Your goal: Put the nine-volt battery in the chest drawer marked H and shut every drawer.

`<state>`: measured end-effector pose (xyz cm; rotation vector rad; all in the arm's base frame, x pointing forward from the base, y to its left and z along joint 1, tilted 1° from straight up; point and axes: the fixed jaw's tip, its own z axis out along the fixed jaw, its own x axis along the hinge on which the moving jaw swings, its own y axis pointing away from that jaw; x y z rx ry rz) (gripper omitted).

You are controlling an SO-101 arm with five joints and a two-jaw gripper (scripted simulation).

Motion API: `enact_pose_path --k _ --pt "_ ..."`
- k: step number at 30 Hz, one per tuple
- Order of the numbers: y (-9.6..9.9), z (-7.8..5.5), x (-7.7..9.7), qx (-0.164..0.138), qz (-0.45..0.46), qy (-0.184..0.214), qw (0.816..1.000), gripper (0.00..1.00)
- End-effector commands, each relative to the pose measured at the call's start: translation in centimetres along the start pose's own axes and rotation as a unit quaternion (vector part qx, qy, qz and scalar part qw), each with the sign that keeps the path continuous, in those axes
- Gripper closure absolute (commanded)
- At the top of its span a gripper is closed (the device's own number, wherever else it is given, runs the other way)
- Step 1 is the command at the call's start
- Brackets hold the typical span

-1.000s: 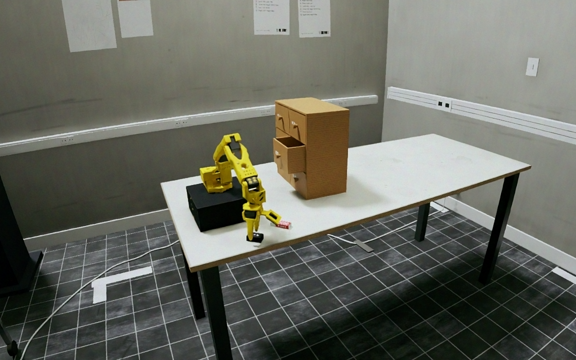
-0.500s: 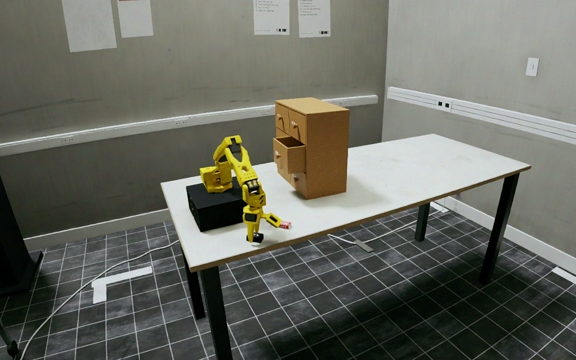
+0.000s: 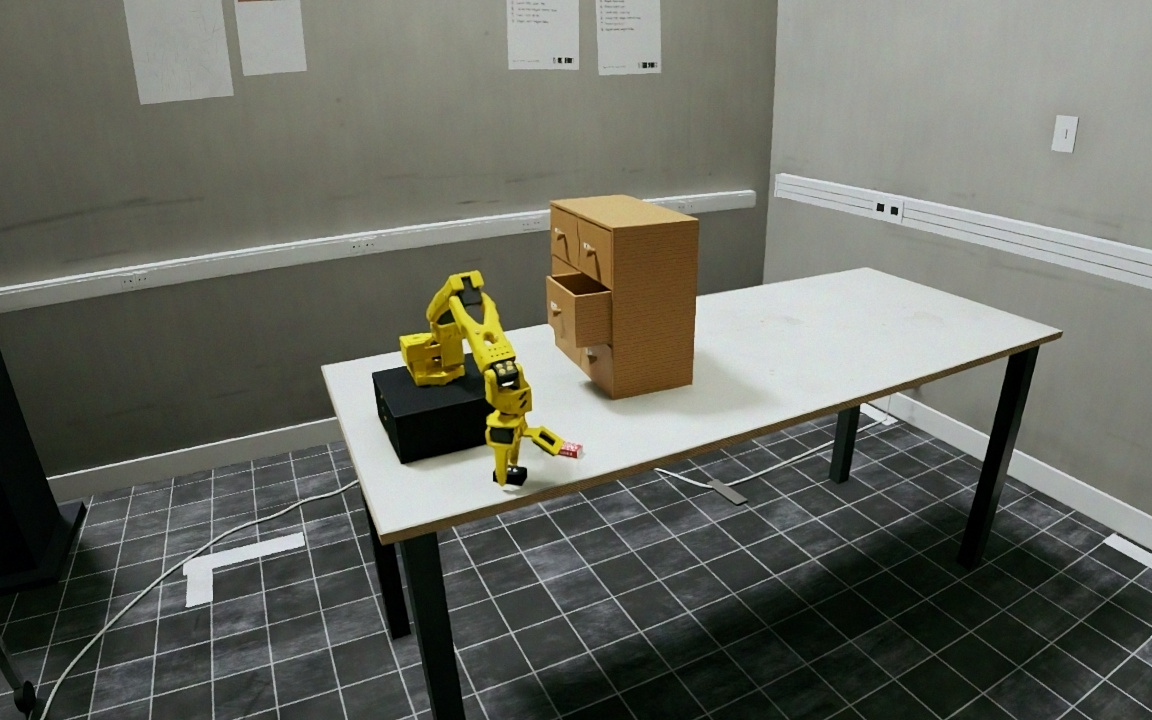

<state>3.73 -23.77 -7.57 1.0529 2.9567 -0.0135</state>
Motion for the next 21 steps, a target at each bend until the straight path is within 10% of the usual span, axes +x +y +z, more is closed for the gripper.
enact_pose_path --k 1,21 --pt "-0.03 0.27 0.00 0.000 -0.001 -0.001 1.000 0.70" --pt "-0.02 0.51 0.04 0.000 -0.001 -0.001 1.000 0.70"
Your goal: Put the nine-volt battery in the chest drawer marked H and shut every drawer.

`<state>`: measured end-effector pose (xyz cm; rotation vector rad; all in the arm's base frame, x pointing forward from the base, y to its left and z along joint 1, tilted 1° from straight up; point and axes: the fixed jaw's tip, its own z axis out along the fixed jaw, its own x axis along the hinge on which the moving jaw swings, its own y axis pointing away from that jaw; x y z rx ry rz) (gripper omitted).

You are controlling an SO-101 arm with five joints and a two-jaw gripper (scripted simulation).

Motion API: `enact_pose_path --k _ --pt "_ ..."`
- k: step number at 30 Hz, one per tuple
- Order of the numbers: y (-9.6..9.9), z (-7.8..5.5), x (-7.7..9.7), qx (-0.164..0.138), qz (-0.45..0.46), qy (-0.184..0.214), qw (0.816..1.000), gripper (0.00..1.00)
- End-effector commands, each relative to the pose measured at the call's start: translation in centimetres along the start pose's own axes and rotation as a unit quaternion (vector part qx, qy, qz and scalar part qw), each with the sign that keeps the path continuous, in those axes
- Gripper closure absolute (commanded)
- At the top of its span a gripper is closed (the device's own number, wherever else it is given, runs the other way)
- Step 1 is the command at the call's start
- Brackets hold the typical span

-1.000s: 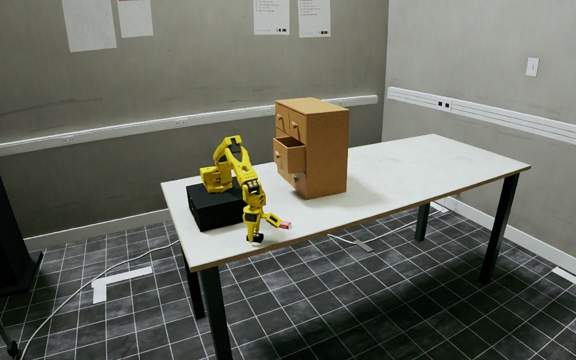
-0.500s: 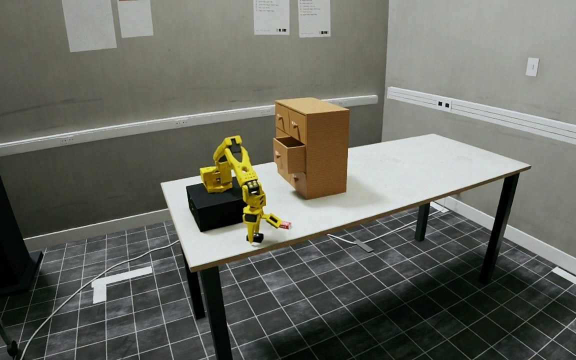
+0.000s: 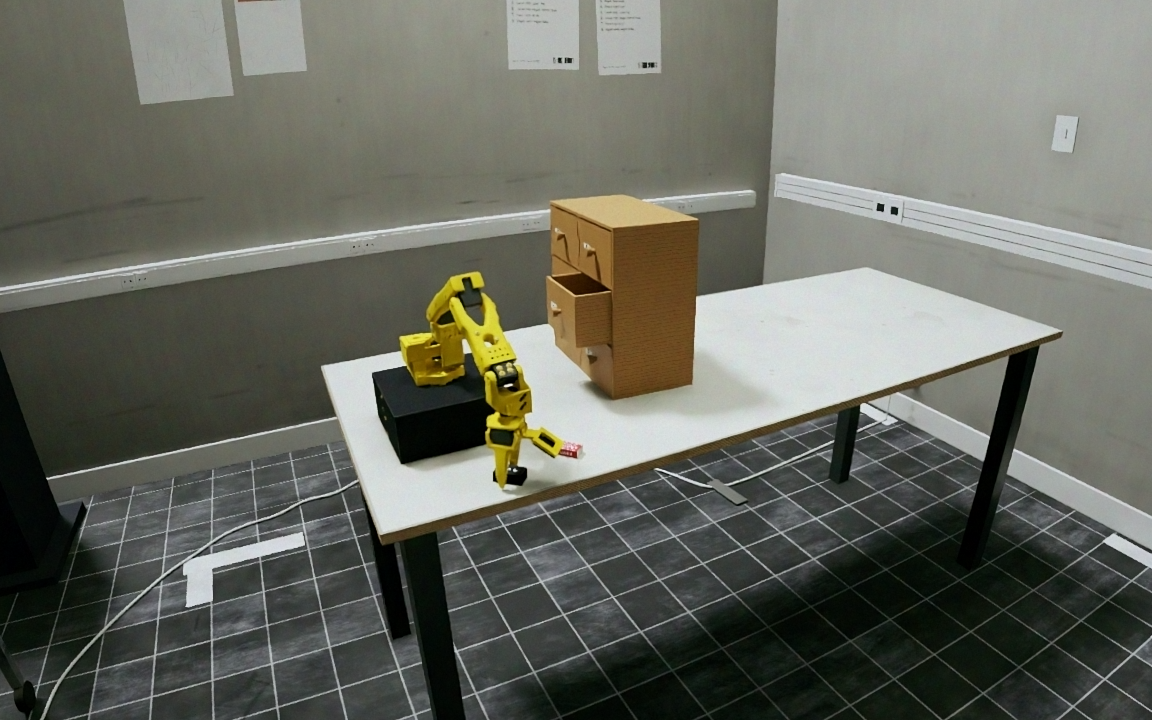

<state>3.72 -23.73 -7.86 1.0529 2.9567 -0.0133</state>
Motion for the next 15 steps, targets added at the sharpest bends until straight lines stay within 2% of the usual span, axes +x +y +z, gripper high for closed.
enact_pose_path --k 1,7,15 --pt "-0.05 0.22 0.01 0.000 -0.001 -0.001 1.000 0.70" --pt "-0.05 0.22 0.01 0.000 -0.001 -0.001 1.000 0.70" --pt "-0.05 0.22 0.01 0.000 -0.001 -0.001 1.000 0.76"
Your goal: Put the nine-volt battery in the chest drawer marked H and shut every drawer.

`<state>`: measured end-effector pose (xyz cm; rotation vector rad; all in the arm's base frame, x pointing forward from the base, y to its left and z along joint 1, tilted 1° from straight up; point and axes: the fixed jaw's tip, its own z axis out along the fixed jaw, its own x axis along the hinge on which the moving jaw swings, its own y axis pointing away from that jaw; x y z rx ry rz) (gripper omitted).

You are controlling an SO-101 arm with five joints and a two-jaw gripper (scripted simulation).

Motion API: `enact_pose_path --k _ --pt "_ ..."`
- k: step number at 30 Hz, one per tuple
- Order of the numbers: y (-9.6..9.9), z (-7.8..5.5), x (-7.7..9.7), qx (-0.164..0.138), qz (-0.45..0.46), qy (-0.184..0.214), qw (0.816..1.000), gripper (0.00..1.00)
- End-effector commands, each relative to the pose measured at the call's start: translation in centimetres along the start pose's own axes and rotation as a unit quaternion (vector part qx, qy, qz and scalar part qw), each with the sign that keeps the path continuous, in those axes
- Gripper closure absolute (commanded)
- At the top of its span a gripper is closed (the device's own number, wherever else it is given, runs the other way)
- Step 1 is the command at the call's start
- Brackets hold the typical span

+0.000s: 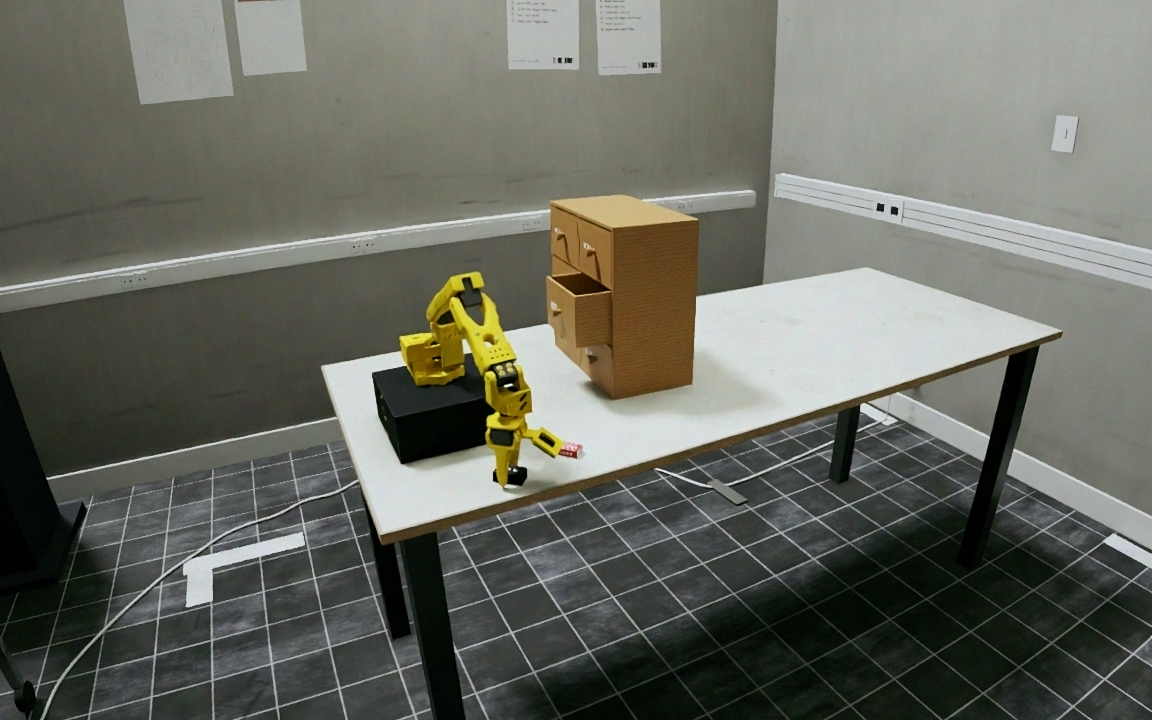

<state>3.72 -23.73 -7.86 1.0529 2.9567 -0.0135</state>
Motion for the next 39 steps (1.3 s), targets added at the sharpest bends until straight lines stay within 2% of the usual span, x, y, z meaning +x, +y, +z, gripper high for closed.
enact_pose_path --k 1,39 --pt "-0.05 0.22 0.02 0.000 -0.001 -0.001 1.000 0.76" --pt "-0.05 0.22 0.02 0.000 -0.001 -0.001 1.000 0.99"
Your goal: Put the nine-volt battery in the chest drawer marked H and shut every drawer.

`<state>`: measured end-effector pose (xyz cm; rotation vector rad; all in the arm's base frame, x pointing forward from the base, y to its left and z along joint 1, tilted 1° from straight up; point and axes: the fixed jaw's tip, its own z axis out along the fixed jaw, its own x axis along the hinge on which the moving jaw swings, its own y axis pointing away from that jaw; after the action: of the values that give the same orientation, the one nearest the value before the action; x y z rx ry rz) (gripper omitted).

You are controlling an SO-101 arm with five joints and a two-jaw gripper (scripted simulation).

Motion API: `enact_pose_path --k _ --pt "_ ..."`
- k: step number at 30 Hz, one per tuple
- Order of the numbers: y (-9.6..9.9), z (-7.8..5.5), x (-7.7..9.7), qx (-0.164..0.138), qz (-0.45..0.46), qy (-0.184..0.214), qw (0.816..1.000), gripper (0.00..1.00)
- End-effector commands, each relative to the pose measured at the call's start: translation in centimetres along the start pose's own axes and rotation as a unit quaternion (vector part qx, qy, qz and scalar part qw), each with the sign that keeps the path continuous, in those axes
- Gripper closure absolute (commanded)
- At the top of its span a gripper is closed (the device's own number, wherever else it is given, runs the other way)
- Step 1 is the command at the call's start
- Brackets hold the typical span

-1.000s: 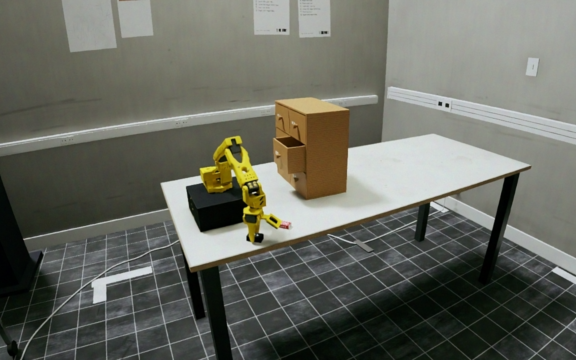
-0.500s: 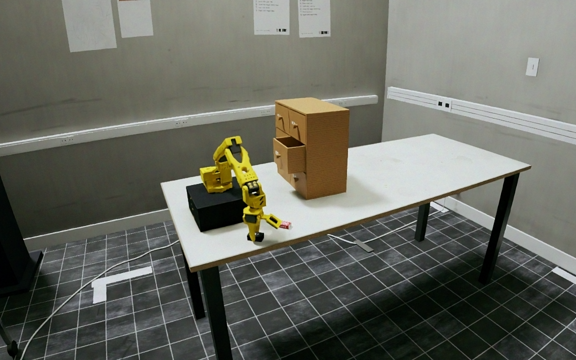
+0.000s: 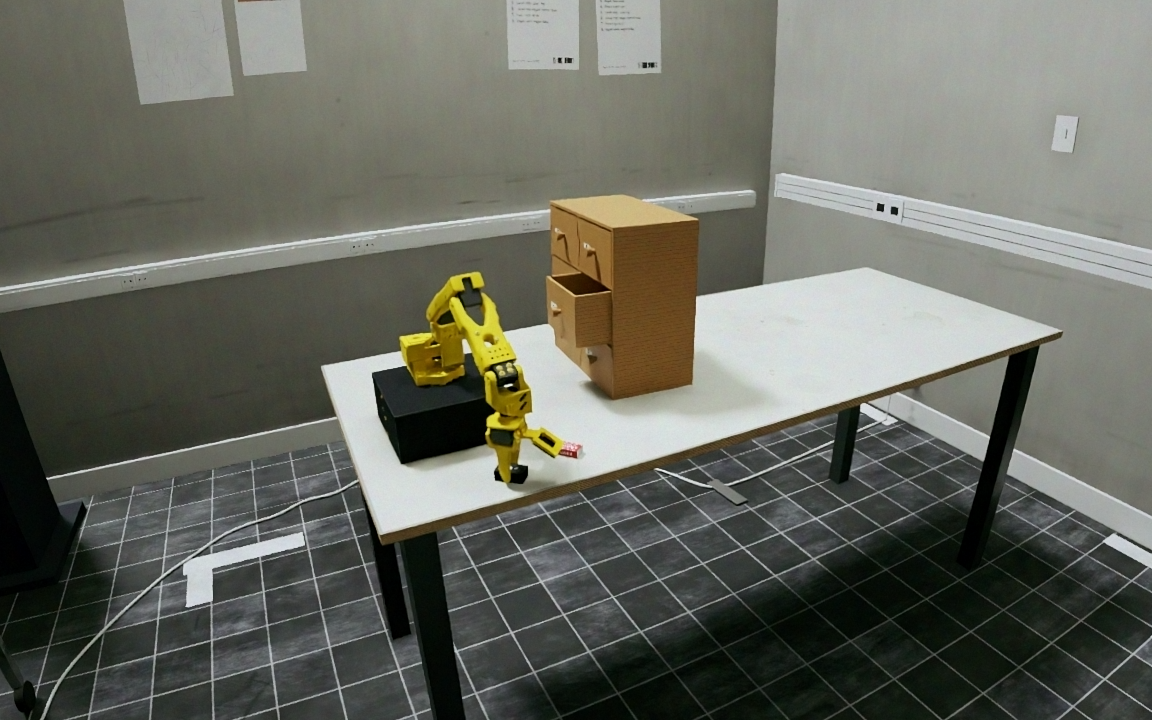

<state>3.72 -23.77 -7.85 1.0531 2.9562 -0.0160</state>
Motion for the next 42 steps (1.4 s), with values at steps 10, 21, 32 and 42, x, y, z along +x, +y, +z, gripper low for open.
enact_pose_path --k 10,21,32,42 --pt "0.0 0.2 0.0 -0.001 -0.001 -0.001 1.000 1.00" --pt "0.0 0.2 0.0 -0.001 -0.001 -0.001 1.000 1.00" --pt "-0.1 -2.3 -0.1 -0.001 -0.001 -0.001 1.000 1.00" --pt "-0.1 -4.1 -0.1 -0.001 -0.001 -0.001 1.000 1.00"
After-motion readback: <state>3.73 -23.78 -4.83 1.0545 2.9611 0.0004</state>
